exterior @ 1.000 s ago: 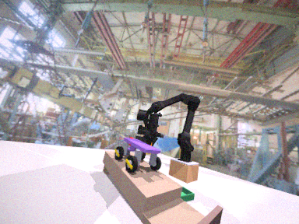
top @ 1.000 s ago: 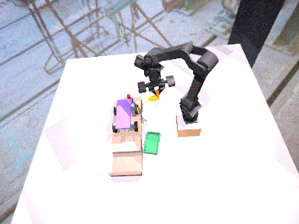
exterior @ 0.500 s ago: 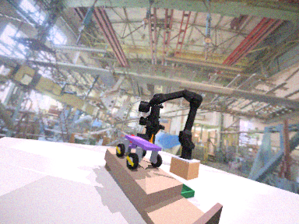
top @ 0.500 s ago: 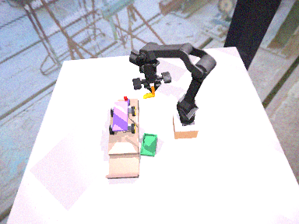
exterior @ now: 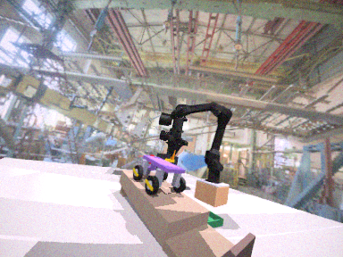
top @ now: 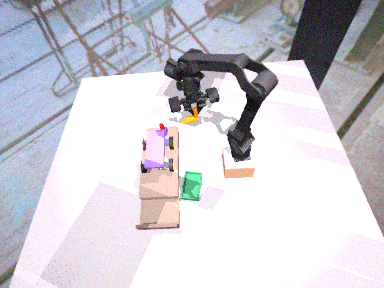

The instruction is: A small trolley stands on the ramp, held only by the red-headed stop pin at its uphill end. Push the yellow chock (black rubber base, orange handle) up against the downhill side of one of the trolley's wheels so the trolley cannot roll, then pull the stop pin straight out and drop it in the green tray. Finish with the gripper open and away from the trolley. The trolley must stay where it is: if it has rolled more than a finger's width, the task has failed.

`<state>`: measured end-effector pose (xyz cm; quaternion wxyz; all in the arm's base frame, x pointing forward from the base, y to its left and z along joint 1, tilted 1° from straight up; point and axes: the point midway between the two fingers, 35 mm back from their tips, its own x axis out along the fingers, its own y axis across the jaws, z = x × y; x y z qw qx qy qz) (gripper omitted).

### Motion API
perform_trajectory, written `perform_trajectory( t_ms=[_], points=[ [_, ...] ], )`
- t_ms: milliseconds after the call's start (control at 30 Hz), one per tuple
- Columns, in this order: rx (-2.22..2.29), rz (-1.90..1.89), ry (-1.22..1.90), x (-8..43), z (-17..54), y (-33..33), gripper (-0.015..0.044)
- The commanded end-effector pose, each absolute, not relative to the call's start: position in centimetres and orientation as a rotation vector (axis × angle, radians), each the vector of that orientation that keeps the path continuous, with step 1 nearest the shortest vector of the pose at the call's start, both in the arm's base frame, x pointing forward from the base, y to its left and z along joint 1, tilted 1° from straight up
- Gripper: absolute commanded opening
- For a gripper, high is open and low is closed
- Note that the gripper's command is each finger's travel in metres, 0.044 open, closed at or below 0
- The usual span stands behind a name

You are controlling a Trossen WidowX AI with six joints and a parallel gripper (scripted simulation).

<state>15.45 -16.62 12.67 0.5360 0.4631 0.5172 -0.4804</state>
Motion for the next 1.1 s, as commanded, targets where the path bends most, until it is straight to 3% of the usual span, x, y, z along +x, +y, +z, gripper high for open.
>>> perform_trajectory(
  t_ms=[0,1067],
  points=[
    [1.014,-1.052,1.28,15.6,12.86,-16.68,0.0],
    [0.165,-0.221,1.542,15.58,12.86,-16.67,0.0]
  ],
)
